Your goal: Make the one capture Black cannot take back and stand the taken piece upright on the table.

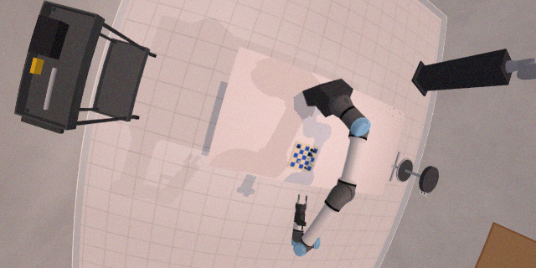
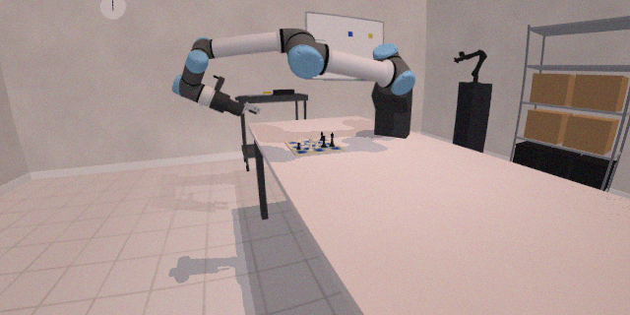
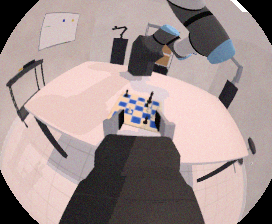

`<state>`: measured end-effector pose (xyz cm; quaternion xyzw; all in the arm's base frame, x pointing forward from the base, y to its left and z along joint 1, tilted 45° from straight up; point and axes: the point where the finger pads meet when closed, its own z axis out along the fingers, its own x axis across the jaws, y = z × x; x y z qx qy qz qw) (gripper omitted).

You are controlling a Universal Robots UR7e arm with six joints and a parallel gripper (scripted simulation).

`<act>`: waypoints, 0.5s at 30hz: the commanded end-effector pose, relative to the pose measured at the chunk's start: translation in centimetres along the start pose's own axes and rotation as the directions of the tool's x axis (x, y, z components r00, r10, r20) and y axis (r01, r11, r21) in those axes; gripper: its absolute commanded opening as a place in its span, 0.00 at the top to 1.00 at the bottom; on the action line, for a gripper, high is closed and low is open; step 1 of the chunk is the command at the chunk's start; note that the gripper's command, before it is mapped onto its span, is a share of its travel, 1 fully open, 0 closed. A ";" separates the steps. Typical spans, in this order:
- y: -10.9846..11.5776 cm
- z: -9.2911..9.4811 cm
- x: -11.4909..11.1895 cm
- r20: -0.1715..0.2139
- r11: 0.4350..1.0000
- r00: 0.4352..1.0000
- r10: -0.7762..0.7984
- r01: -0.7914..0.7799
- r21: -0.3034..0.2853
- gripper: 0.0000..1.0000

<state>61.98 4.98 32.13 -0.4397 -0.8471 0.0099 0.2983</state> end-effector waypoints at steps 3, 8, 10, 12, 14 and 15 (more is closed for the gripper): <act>0.0 0.0 0.0 0.001 1.000 1.000 0.000 0.000 -0.002 0.00; 0.0 -0.1 0.0 0.002 1.000 1.000 -0.001 0.001 -0.008 0.00; 0.0 -0.1 -0.1 0.002 1.000 1.000 -0.002 0.002 -0.012 0.00; 0.0 -0.1 -0.1 0.003 1.000 1.000 -0.004 0.004 -0.017 0.00; 0.1 -0.2 -0.1 0.004 1.000 1.000 -0.005 0.005 -0.024 0.00; 0.1 -0.2 -0.1 0.004 1.000 1.000 -0.005 0.005 -0.024 0.00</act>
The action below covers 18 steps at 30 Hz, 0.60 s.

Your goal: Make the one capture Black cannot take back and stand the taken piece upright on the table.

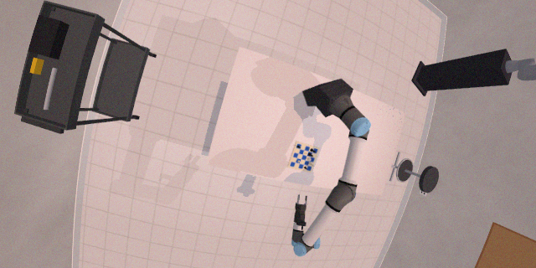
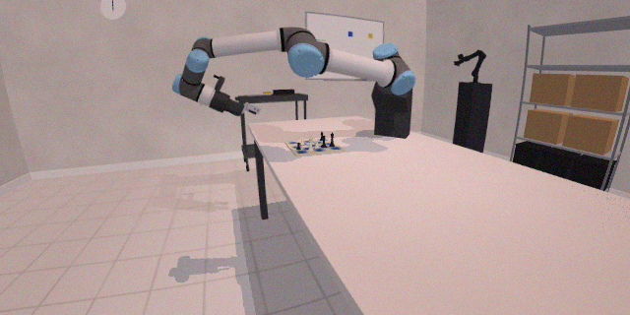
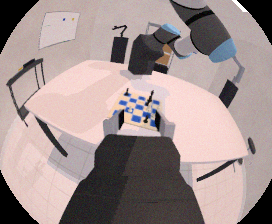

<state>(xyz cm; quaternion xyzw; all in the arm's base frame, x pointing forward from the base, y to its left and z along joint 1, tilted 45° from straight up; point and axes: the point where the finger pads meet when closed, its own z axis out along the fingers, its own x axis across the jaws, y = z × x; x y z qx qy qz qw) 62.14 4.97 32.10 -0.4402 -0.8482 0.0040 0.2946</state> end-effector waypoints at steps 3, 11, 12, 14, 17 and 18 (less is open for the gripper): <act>0.0 -0.2 -0.1 0.004 1.000 1.000 -0.004 0.004 -0.019 0.00; 0.1 -0.4 -0.3 0.012 0.998 1.000 -0.015 0.016 -0.068 0.00; 0.1 -0.4 -0.4 0.014 0.997 1.000 -0.017 0.018 -0.075 0.00; 0.2 -0.5 -0.4 0.017 0.995 1.000 -0.021 0.023 -0.092 0.00; 0.2 -0.5 -0.5 0.021 0.993 0.999 -0.026 0.028 -0.111 0.00; 0.2 -0.5 -0.5 0.021 0.993 0.999 -0.026 0.028 -0.111 0.00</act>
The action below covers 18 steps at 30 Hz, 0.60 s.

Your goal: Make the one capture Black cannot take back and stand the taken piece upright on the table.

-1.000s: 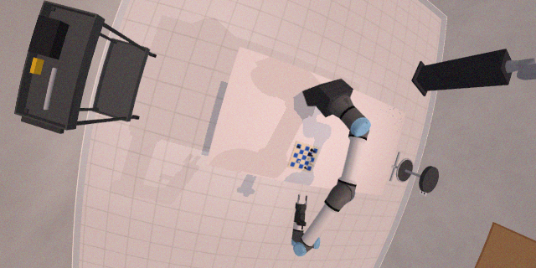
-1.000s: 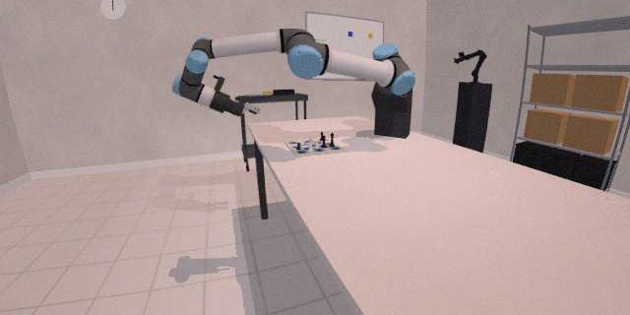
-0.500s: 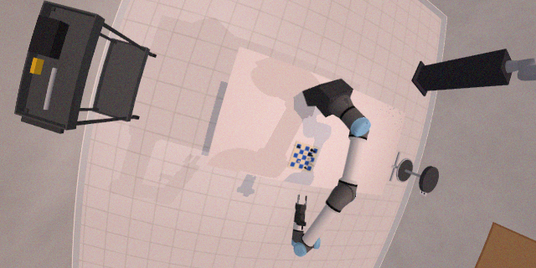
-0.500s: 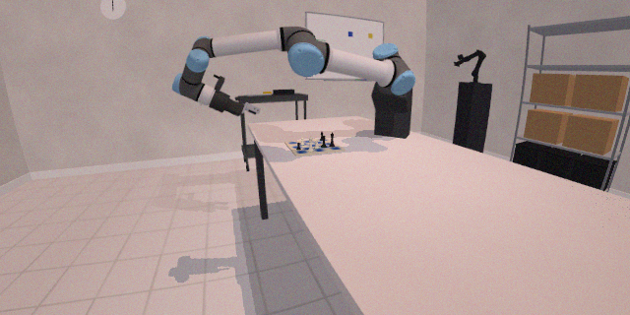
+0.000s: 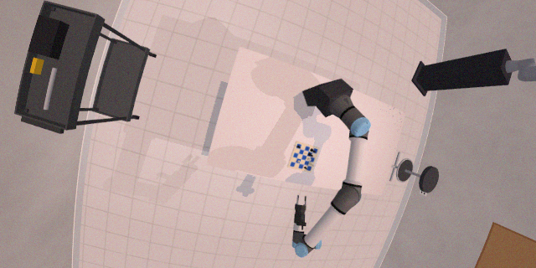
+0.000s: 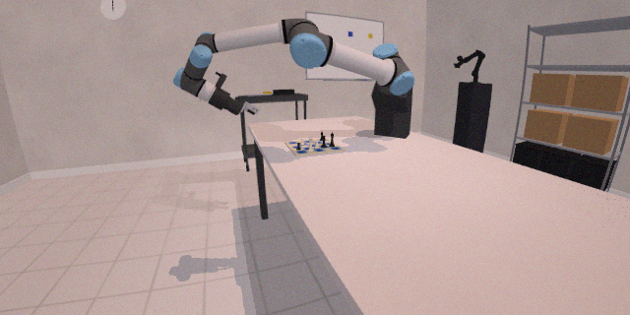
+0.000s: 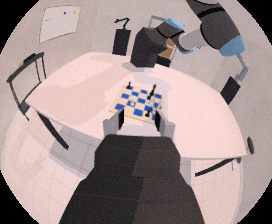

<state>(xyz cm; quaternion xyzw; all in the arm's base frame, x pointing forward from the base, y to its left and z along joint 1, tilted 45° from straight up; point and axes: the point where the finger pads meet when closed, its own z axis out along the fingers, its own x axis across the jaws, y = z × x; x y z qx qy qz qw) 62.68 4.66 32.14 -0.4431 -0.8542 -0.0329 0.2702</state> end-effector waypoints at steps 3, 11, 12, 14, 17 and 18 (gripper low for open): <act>0.0 -0.2 -0.2 0.014 0.998 1.000 -0.013 0.014 -0.057 0.00; -0.1 -0.1 -0.5 0.040 0.987 0.998 -0.040 0.045 -0.153 0.00; -0.1 -0.1 -0.5 0.044 0.985 0.998 -0.043 0.050 -0.166 0.00; -0.2 0.0 -0.5 0.054 0.979 0.997 -0.051 0.061 -0.193 0.00; -0.2 0.1 -0.5 0.059 0.976 0.997 -0.055 0.066 -0.207 0.00; -0.3 0.1 -0.5 0.064 0.973 0.996 -0.059 0.072 -0.221 0.00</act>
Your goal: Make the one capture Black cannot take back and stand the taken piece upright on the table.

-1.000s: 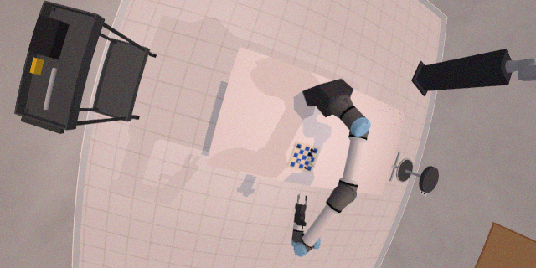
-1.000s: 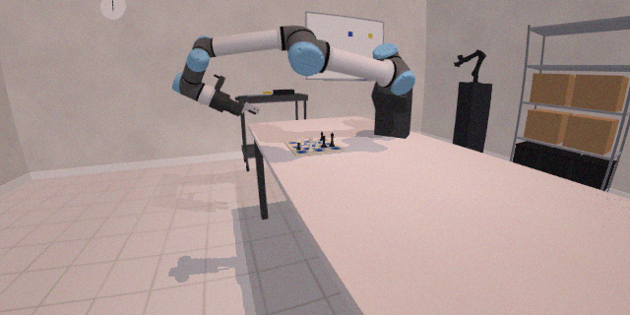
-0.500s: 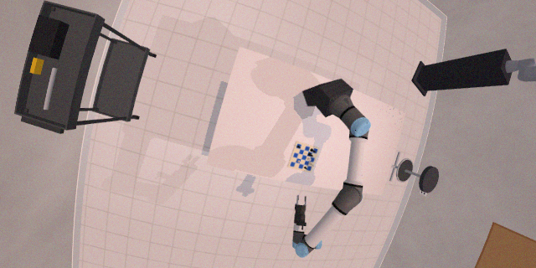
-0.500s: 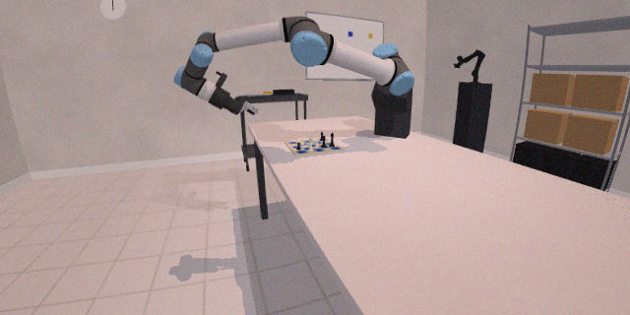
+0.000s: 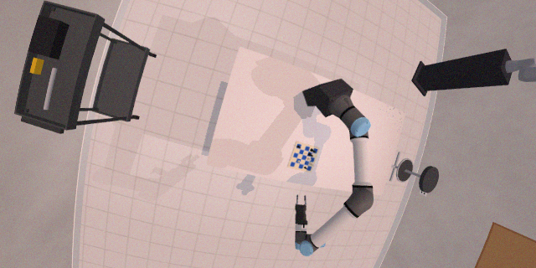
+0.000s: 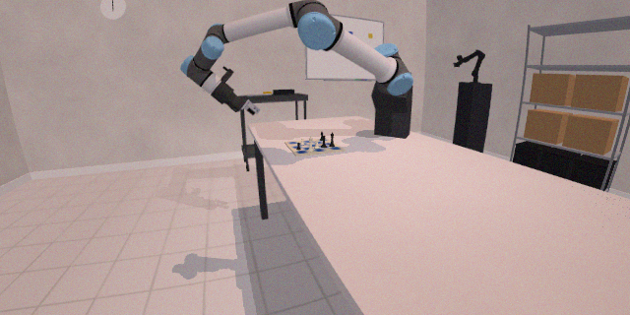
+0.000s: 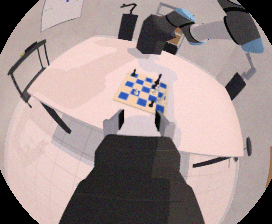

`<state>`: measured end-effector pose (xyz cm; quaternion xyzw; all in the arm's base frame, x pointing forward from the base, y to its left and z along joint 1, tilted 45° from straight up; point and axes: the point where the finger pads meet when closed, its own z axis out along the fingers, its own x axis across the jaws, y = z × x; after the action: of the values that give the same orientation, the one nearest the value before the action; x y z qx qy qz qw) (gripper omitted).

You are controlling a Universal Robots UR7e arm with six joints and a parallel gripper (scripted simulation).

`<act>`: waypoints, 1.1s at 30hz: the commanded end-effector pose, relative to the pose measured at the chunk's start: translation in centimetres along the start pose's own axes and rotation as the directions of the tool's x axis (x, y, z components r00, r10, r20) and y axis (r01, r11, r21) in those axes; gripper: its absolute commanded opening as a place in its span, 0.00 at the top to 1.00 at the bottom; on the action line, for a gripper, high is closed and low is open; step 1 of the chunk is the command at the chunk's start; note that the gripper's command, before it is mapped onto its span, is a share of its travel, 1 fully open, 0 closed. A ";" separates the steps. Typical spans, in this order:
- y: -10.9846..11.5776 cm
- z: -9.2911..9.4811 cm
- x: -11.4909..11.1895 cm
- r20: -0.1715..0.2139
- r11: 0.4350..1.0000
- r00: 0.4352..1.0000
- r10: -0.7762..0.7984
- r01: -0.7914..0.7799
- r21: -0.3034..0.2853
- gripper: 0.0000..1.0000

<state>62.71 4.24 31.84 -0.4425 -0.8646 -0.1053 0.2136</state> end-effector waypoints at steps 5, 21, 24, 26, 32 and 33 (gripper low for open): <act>-0.5 0.4 0.0 0.046 0.991 0.998 -0.038 0.043 -0.124 0.00; -2.5 2.9 1.1 0.151 0.934 0.982 -0.110 0.154 -0.322 0.00; -3.1 3.6 1.4 0.179 0.916 0.976 -0.124 0.182 -0.358 0.00; -3.5 4.2 1.7 0.198 0.903 0.971 -0.133 0.201 -0.380 0.00; -4.4 5.6 2.5 0.245 0.868 0.957 -0.152 0.248 -0.430 0.00; -4.4 5.6 2.5 0.245 0.868 0.957 -0.152 0.248 -0.430 0.00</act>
<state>56.94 5.38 28.36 -0.4003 -0.8766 -0.2656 0.0292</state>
